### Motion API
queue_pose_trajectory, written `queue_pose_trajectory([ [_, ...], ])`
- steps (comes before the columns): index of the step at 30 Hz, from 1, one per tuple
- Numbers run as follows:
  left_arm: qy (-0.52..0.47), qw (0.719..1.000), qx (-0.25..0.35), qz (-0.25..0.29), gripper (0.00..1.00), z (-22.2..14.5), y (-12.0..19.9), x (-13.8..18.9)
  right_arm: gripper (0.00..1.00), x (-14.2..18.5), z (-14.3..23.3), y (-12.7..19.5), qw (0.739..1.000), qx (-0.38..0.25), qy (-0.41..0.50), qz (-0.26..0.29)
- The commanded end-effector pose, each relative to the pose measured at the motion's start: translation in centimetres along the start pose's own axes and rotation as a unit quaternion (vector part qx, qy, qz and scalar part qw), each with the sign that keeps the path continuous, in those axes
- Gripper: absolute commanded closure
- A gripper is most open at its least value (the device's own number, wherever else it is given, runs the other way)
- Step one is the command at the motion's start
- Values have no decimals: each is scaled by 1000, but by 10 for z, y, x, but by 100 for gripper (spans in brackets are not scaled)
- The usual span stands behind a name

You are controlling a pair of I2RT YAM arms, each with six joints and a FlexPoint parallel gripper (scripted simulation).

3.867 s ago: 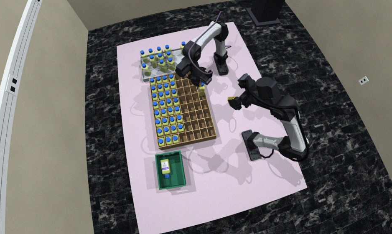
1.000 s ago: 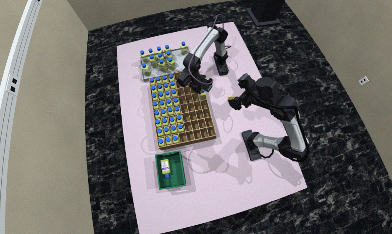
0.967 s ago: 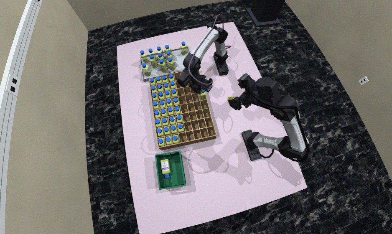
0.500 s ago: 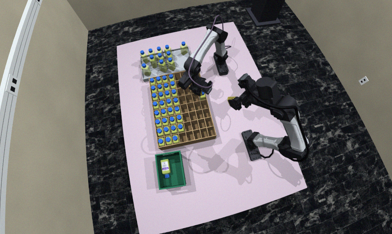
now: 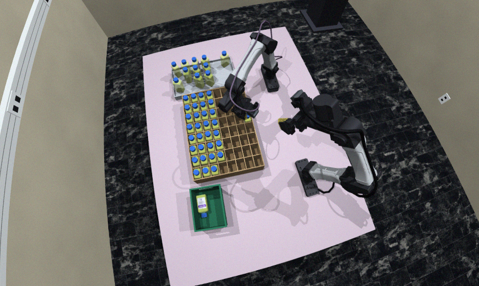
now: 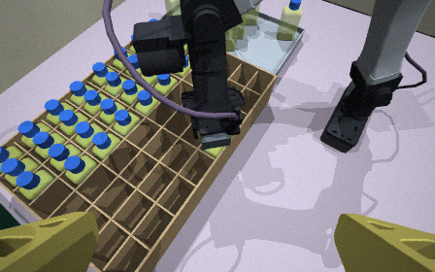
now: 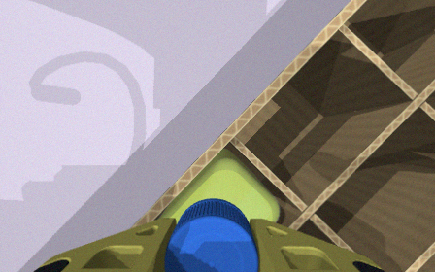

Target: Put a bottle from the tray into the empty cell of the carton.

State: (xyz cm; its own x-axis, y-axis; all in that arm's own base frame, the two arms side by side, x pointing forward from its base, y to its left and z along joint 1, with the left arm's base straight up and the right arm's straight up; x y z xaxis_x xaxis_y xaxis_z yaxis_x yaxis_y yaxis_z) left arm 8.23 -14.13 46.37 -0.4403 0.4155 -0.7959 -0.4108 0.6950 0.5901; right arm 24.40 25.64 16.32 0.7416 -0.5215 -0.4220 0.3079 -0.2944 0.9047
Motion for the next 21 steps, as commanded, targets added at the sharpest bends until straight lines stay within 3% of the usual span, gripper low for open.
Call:
queue_pose_trajectory([
  [1,1,1000,4,-6,0,0,3,-1,84,-3,-3,2,1000,19,14,4],
  [2,1,1000,4,-6,0,0,3,-1,84,-8,-3,10,1000,21,15,5],
  [7,1,1000,4,-6,0,0,3,-1,29,-9,-2,12,1000,22,16,7],
  [8,1,1000,4,-6,0,0,3,-1,24,-9,-1,11,1000,21,16,7],
  [9,1,1000,4,-6,0,0,3,-1,13,-10,-1,17,999,27,19,7],
  [12,1,1000,6,2,0,0,0,2,11,-13,1,41,999,41,24,4],
  [21,4,1000,1,-5,0,0,-4,1,11,4,-1,52,1000,10,10,4],
])
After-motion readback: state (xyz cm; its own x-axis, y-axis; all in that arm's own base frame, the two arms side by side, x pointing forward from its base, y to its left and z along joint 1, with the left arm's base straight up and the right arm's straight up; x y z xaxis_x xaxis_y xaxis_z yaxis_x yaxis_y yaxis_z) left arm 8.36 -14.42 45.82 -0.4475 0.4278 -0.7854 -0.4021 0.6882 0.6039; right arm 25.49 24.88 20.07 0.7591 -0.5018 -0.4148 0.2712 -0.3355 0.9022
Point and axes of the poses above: on each arm, the point where the finger pads meet when closed, its own y axis back along the fingers, its own z axis across the jaws, x = y × z, the point moved 10 cm from there along y, back along the fingers, and after that the axes turned 10 degrees about y, right-handed, at the moved point
